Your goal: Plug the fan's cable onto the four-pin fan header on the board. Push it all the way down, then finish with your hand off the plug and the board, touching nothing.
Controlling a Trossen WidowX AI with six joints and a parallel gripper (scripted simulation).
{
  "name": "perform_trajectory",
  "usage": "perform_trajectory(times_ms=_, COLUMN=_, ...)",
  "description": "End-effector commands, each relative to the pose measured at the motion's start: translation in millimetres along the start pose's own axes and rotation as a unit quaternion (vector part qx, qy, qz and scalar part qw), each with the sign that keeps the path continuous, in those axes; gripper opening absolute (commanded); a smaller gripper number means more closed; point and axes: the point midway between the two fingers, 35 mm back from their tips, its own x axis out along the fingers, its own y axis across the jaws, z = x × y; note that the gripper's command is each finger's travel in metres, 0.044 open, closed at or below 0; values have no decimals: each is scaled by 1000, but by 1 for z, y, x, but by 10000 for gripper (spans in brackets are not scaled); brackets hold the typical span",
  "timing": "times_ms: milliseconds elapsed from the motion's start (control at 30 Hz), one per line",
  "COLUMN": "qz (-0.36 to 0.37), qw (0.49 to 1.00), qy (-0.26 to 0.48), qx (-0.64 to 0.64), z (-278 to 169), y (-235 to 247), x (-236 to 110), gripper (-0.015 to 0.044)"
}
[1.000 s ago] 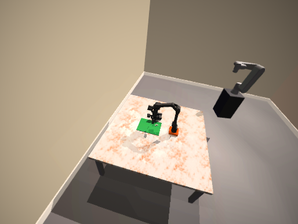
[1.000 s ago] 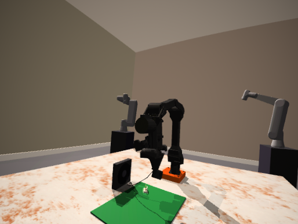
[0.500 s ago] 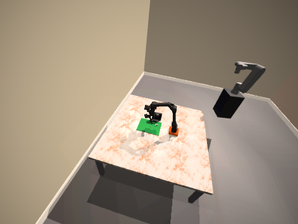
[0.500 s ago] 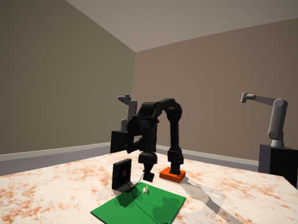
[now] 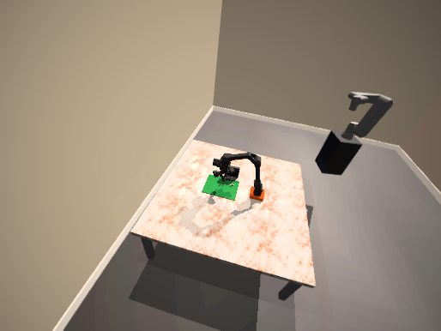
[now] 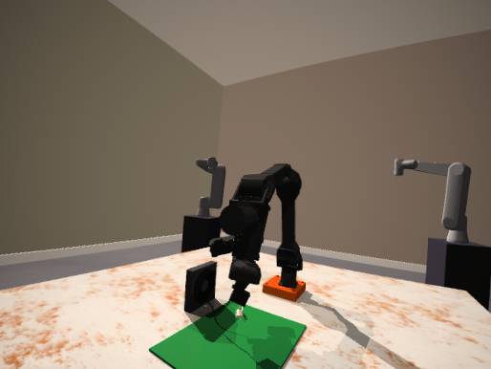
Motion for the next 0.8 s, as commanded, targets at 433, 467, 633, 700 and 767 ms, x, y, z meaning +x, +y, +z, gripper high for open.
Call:
perform_trajectory(times_ms=433, qz=-46, qw=993, qy=-109, qx=7, z=-2, y=-2, x=20, gripper=0)
perform_trajectory(times_ms=467, qz=-48, qw=992, qy=-116, qx=7, z=-3, y=-2, x=21, gripper=0)
perform_trajectory(times_ms=633, qz=-55, qw=987, qy=-151, qx=9, z=-3, y=-2, x=24, gripper=0)
perform_trajectory(times_ms=700, qz=-58, qw=985, qy=-165, qx=9, z=-3, y=-2, x=26, gripper=0)
perform_trajectory(times_ms=767, qz=-60, qw=982, qy=-179, qx=10, z=-4, y=-2, x=27, gripper=0)
